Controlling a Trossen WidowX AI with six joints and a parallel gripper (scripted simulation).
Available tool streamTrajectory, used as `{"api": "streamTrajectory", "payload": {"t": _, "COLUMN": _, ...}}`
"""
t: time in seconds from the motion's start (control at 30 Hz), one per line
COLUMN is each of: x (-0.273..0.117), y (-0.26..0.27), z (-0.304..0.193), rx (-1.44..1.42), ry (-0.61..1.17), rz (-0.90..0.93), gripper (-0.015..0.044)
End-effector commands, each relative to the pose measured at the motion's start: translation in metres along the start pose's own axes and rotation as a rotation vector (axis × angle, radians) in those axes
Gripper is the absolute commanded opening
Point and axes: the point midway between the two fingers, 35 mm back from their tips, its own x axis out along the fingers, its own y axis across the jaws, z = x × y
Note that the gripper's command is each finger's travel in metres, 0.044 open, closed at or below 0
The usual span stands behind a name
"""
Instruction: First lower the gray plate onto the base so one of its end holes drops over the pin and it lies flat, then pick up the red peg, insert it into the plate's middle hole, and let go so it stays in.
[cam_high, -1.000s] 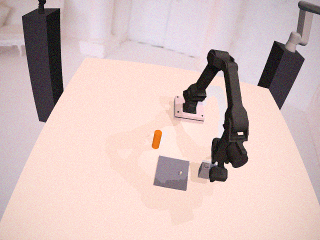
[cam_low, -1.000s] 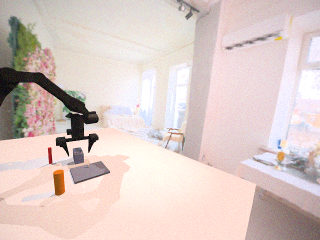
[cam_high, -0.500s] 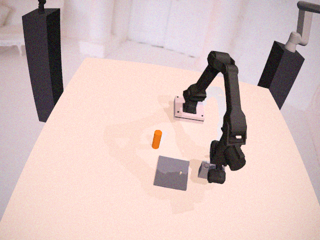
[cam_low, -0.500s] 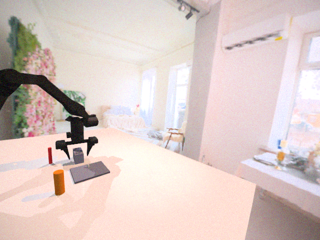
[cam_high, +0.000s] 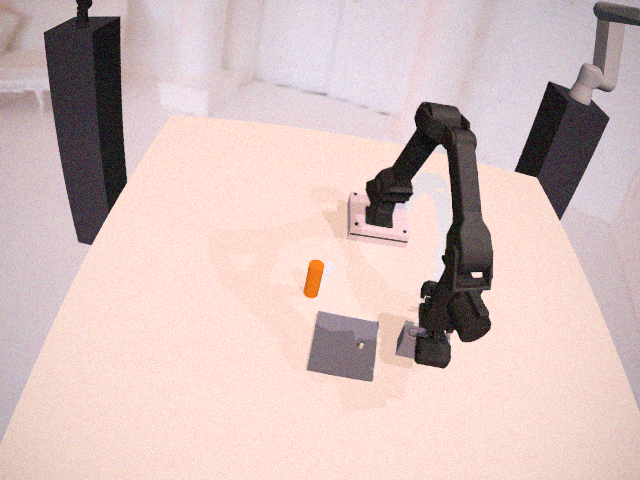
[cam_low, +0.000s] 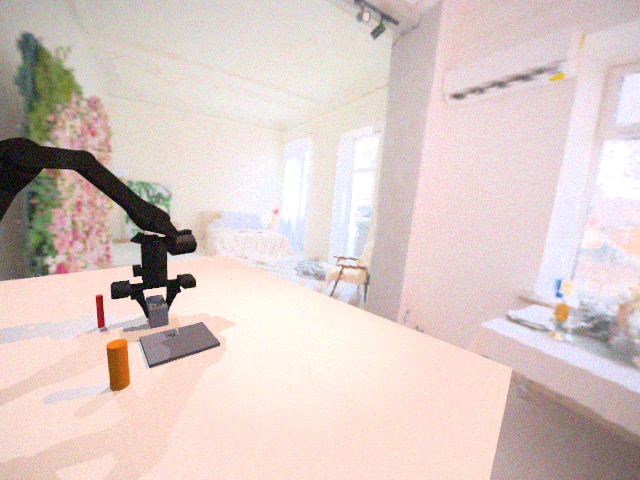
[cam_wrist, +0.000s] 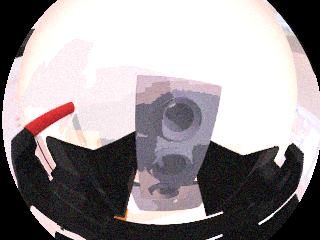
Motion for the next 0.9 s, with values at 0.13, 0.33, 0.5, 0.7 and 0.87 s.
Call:
{"api": "streamTrajectory", "payload": {"t": 0.13, "x": -0.011, "y": -0.002, "z": 0.001, "rx": -0.002, "ry": -0.003, "rz": 0.007, "gripper": 0.0}}
{"api": "streamTrajectory", "payload": {"t": 0.33, "x": -0.03, "y": -0.004, "z": 0.002, "rx": -0.002, "ry": -0.003, "rz": 0.007, "gripper": 0.0}}
{"api": "streamTrajectory", "payload": {"t": 0.5, "x": -0.045, "y": -0.006, "z": 0.003, "rx": -0.002, "ry": -0.003, "rz": 0.007, "gripper": 0.0}}
{"api": "streamTrajectory", "payload": {"t": 0.7, "x": -0.064, "y": -0.007, "z": 0.003, "rx": -0.002, "ry": -0.003, "rz": 0.007, "gripper": 0.0}}
{"api": "streamTrajectory", "payload": {"t": 0.87, "x": -0.08, "y": -0.006, "z": 0.003, "rx": -0.002, "ry": -0.003, "rz": 0.007, "gripper": 0.0}}
